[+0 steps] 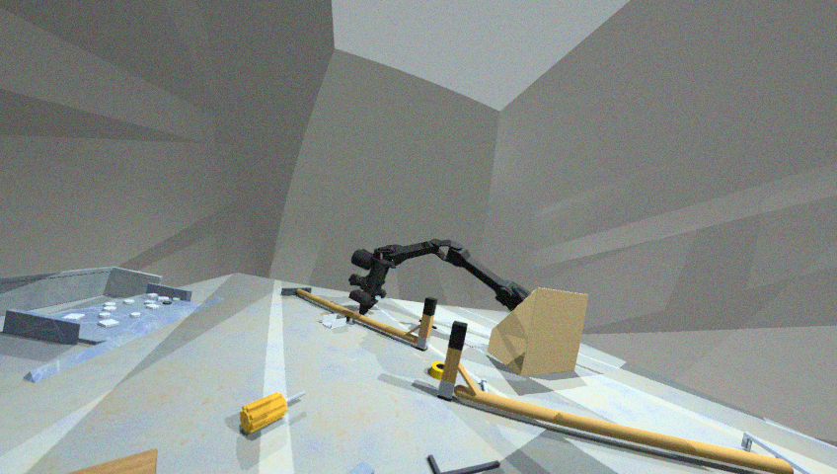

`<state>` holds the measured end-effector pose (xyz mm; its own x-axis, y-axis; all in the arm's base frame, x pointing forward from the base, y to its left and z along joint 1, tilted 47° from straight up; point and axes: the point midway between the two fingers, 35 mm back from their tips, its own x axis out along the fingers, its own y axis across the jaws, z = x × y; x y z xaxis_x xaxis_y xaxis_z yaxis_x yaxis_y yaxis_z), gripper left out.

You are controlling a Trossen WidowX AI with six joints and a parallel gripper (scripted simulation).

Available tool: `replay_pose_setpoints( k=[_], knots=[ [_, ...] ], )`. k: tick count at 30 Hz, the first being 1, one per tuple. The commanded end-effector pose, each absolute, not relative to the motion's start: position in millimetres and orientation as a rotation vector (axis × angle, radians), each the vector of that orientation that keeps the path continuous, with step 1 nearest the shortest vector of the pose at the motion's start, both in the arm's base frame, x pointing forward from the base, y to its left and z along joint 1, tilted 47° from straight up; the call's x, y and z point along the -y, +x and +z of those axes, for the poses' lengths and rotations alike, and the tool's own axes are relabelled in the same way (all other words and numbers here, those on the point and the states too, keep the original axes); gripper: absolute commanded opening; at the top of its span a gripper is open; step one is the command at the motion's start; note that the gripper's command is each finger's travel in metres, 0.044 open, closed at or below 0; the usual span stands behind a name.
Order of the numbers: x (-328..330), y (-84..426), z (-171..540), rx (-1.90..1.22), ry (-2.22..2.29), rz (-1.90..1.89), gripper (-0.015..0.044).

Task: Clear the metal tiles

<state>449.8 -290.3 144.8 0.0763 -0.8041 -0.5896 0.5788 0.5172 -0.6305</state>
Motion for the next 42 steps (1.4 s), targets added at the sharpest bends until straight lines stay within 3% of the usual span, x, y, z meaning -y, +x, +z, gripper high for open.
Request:
replay_pose_setpoints(
  k=[1,42],
  knots=[
    [289.3,453.5,143.2,-1.066,-0.255,-1.058,0.0],
    [274.5,485.4,122.7,-1.066,-0.253,-1.057,0.0]
  ],
)
